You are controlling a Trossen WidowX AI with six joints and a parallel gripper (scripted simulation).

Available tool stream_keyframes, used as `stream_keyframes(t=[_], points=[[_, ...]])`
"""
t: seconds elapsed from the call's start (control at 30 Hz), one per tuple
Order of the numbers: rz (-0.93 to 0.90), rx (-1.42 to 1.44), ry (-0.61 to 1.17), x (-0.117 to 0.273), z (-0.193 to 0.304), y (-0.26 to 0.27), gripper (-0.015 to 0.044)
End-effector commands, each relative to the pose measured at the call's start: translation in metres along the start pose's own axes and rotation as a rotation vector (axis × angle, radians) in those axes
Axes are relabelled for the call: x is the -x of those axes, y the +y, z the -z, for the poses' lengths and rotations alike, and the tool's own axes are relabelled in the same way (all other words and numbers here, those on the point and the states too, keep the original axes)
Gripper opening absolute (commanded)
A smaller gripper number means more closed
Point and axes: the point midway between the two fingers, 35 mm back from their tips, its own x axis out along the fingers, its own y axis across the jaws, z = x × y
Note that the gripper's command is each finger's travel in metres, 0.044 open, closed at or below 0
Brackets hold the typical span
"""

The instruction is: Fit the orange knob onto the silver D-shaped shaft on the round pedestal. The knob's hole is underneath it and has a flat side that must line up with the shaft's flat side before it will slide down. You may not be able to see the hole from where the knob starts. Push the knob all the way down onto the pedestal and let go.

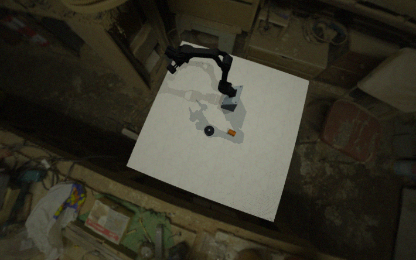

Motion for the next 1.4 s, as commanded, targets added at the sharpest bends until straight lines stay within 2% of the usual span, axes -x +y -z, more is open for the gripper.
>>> stream_keyframes(t=[0.0,0.13,0.23,0.5,0.73,1.07,1.37], points=[[-0.09,0.201,0.166,-0.042,0.042,0.045,0.044],[-0.187,0.405,0.288,-0.064,0.088,0.09,0.044],[-0.275,0.534,0.371,-0.066,0.128,0.124,0.044],[-0.486,0.962,0.525,-0.043,0.243,0.194,0.044],[-0.626,1.392,0.581,-0.002,0.341,0.217,0.044],[-0.852,2.081,0.49,0.088,0.476,0.209,0.044],[-0.988,2.792,0.175,0.163,0.577,0.138,0.044]])
